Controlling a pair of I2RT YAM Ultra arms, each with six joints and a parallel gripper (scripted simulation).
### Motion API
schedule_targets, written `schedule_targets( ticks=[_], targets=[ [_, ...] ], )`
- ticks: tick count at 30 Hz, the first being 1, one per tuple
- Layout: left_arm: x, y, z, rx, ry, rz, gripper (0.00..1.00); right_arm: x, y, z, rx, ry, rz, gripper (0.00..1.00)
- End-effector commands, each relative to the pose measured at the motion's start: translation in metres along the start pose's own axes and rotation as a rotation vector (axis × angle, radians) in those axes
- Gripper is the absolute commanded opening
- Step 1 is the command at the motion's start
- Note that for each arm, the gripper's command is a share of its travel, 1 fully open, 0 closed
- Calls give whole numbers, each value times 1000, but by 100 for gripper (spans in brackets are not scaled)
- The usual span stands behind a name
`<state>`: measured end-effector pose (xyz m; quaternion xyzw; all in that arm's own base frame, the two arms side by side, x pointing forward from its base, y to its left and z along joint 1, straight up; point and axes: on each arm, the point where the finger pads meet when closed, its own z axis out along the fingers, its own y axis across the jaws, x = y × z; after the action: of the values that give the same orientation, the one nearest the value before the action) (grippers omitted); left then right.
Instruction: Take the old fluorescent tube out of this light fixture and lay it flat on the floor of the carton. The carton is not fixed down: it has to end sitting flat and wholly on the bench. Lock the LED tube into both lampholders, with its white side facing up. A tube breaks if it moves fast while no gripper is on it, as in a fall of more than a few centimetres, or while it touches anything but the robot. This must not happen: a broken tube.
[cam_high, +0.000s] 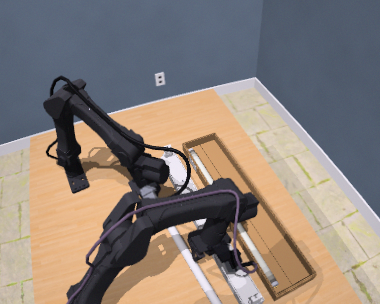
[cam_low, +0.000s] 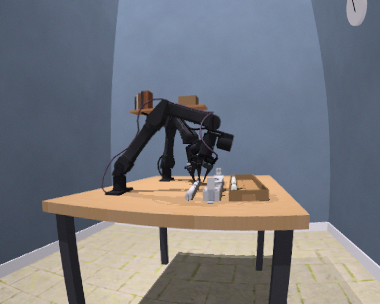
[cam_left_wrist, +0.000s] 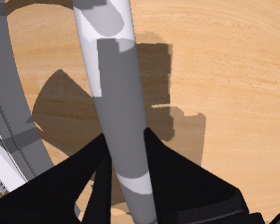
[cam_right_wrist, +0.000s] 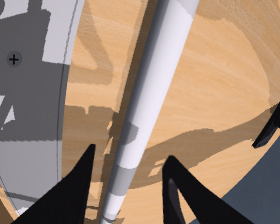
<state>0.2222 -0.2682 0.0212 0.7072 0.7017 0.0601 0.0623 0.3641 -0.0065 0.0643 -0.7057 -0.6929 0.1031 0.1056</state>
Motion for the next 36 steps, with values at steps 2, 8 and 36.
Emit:
schedule_targets(
  ticks=[2, 8, 36],
  targets=[
    [-5, 1, -6, -2, -24, 2, 11, 1, -15, -13, 1, -5, 8, 49],
    [-5, 1, -6, -2, -24, 2, 11, -12, 2, -16, -102, 25, -7, 49],
    [-5, 1, -6, -2, -24, 2, 11, -104, -24, -15, -563, -21, -28, 49]
  ],
)
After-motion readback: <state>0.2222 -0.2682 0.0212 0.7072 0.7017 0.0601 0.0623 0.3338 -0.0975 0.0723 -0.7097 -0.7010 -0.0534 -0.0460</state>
